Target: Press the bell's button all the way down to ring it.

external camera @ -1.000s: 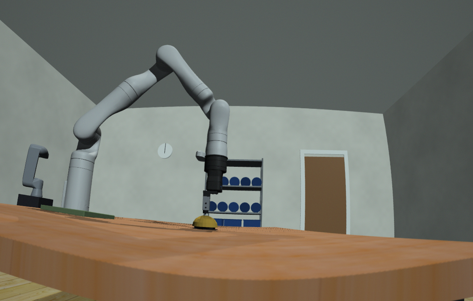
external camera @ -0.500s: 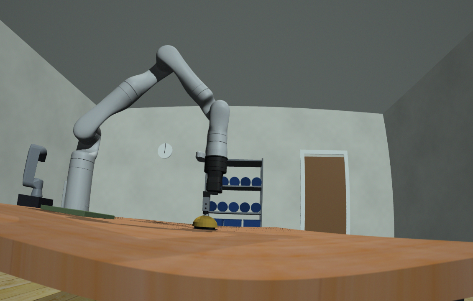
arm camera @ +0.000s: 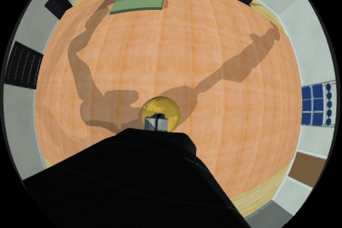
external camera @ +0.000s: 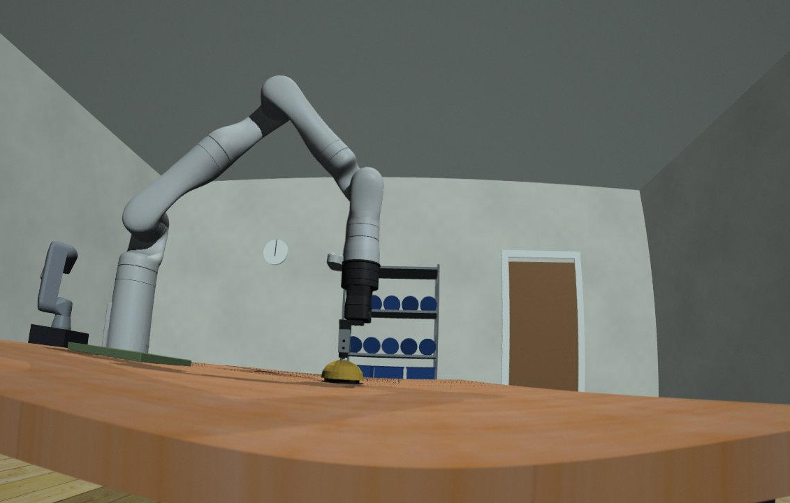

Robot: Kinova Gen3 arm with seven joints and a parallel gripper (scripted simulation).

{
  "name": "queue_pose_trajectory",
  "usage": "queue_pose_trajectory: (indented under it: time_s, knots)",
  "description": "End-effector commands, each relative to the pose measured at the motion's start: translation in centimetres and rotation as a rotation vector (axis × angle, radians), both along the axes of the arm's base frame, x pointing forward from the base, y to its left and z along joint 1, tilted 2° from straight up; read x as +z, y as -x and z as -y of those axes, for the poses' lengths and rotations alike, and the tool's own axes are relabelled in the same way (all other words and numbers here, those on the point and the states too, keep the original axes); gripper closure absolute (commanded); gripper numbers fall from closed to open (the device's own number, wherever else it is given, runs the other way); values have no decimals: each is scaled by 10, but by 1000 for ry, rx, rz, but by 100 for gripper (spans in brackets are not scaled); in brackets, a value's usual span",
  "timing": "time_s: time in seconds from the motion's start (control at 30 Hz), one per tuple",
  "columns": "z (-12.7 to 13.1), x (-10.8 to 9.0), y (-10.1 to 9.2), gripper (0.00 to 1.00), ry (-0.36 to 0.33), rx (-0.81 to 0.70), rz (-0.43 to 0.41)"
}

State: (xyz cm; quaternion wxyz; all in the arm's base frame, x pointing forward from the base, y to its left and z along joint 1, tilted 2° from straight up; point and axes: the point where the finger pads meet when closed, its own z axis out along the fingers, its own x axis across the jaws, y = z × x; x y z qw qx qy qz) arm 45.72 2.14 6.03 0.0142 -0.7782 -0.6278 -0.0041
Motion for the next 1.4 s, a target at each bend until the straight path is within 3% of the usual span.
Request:
queue_pose_trajectory:
  time_s: [0.0, 0.97, 1.37]
  knots:
    - [0, -3, 1, 83, 2, 2, -1]
    - [0, -2, 2, 83, 2, 3, -4]
    - [0, 14, 0, 83, 0, 3, -1]
